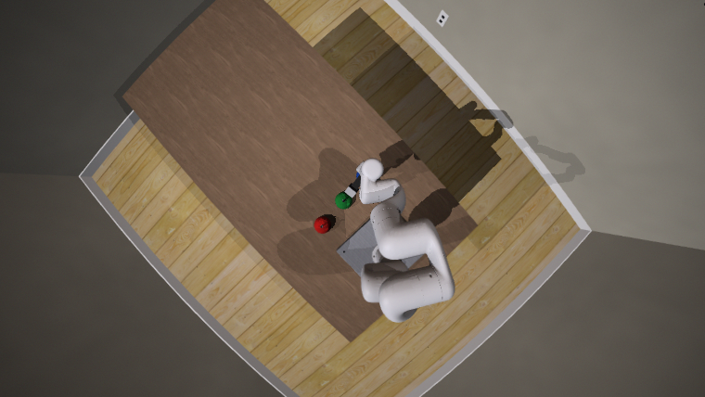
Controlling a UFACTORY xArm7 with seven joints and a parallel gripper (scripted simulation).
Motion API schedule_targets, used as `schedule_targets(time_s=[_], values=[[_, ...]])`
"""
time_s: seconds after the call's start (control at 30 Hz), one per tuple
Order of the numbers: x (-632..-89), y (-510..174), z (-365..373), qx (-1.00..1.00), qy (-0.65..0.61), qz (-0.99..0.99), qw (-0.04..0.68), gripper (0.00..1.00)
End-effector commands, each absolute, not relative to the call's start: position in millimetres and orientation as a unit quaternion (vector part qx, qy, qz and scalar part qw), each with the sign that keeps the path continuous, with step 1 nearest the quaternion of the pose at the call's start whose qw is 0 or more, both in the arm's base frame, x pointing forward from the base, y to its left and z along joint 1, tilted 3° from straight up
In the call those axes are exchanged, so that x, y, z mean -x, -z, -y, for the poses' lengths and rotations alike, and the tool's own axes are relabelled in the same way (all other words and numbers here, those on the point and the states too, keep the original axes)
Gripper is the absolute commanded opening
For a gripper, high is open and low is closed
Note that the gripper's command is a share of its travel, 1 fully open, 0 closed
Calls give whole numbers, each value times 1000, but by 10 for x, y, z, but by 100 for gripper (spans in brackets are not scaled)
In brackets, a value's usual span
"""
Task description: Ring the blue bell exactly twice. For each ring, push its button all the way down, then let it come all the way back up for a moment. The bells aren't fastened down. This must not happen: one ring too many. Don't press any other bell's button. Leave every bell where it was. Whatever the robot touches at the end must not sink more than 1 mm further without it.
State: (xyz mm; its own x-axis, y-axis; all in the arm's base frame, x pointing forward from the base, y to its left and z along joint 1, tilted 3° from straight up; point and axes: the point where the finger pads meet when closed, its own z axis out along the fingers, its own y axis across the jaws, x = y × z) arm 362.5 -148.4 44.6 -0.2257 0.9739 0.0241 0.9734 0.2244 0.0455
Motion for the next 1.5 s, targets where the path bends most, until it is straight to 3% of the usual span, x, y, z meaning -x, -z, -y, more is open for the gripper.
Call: schedule_targets(time_s=[0.0, 0.77, 1.47], values=[[-3634, -523, 1492, -622, -26, -782, 6, 0], [-3612, -1051, 1509, -622, -26, -782, 6, 0], [-3608, -1136, 1512, -622, -26, -782, 6, 0]])
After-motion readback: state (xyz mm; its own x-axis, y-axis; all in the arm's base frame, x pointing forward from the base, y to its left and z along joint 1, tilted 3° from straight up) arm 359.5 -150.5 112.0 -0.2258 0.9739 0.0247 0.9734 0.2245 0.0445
